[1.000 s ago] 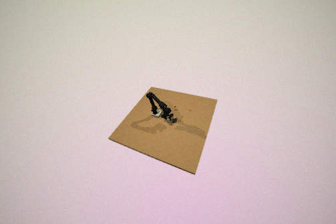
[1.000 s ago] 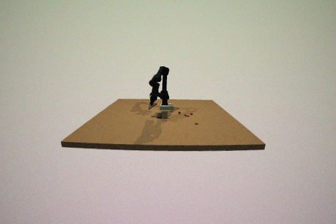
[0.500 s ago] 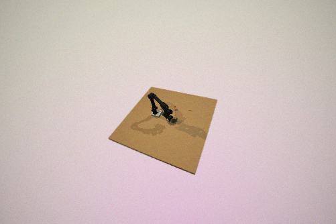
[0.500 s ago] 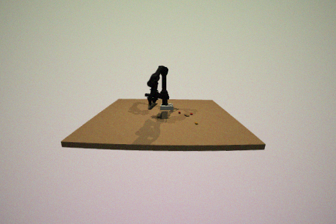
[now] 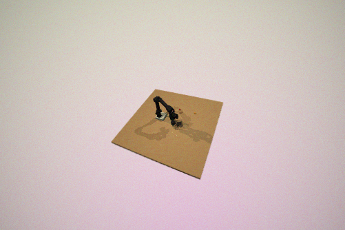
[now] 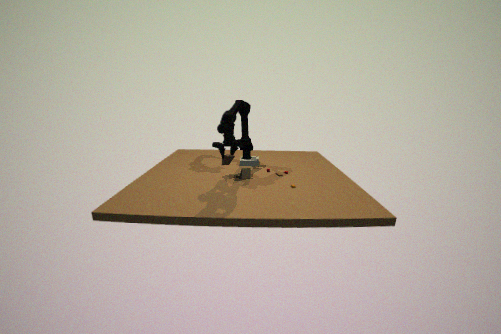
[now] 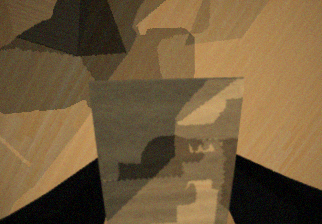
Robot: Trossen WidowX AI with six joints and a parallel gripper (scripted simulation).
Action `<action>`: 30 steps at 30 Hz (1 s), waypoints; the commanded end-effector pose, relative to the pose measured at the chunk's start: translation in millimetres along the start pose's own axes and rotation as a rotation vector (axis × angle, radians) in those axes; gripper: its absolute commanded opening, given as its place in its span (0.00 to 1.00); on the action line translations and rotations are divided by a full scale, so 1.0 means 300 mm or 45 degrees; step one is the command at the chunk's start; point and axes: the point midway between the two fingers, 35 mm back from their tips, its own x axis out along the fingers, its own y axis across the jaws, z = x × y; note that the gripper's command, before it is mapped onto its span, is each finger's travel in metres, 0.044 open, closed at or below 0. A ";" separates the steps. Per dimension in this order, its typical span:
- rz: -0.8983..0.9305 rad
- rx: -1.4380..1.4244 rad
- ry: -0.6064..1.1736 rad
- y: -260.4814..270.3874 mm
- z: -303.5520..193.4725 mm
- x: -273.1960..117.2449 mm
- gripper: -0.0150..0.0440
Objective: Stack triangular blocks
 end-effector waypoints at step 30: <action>0.111 0.457 0.070 0.146 0.086 -0.147 0.25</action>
